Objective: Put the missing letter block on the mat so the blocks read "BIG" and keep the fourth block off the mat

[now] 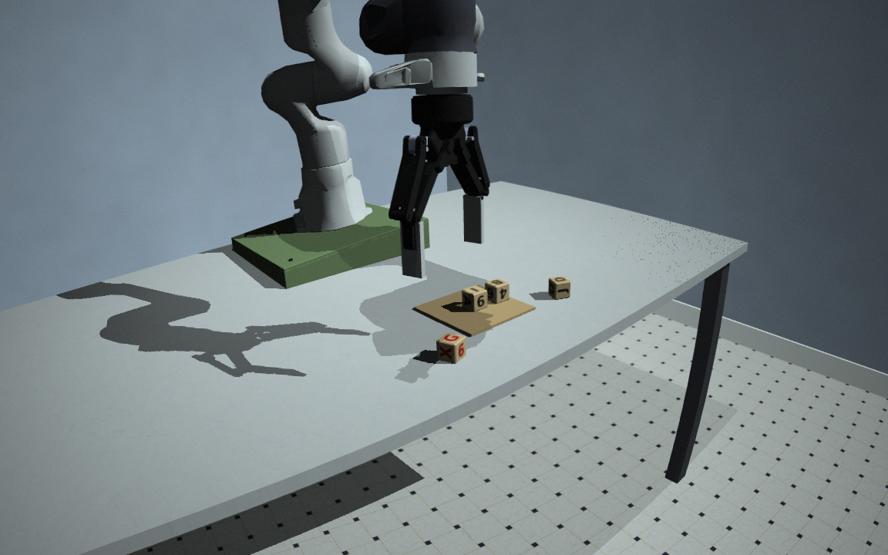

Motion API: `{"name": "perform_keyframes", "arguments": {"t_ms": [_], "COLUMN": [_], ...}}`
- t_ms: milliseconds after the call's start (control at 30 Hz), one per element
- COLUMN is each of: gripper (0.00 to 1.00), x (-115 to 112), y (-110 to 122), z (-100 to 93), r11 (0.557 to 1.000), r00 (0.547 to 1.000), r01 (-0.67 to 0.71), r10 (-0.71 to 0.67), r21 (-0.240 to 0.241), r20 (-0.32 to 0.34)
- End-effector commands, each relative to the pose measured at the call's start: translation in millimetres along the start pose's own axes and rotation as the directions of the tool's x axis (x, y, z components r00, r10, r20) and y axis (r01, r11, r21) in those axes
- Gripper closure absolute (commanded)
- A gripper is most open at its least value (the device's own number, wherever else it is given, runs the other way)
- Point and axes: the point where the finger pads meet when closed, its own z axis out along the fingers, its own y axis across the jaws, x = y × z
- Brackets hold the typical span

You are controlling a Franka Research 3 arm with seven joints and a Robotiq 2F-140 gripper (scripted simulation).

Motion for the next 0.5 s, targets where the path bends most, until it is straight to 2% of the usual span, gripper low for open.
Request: {"name": "perform_keyframes", "arguments": {"t_ms": [0, 100, 167, 233, 267, 467], "gripper": [0.00, 0.00, 0.00, 0.00, 0.00, 0.00], "x": [-0.6, -0.6, -0.7, -0.7, -0.7, -0.8], "y": [0.1, 0.1, 0.5, 0.5, 0.8, 1.2], "z": [-0.4, -0.1, 1.7, 1.7, 3.4, 5.3], "r11": [1.000, 1.000, 0.995, 0.995, 0.985, 0.967], "r00": [1.000, 1.000, 0.995, 0.995, 0.985, 0.967], "r01": [-0.009, -0.022, -0.099, -0.099, -0.170, -0.255], "r10": [0.009, 0.022, 0.099, 0.099, 0.170, 0.255], "r21": [0.000, 0.000, -0.002, -0.002, -0.003, -0.004], "r20": [0.003, 0.003, 0.003, 0.003, 0.003, 0.003]}}
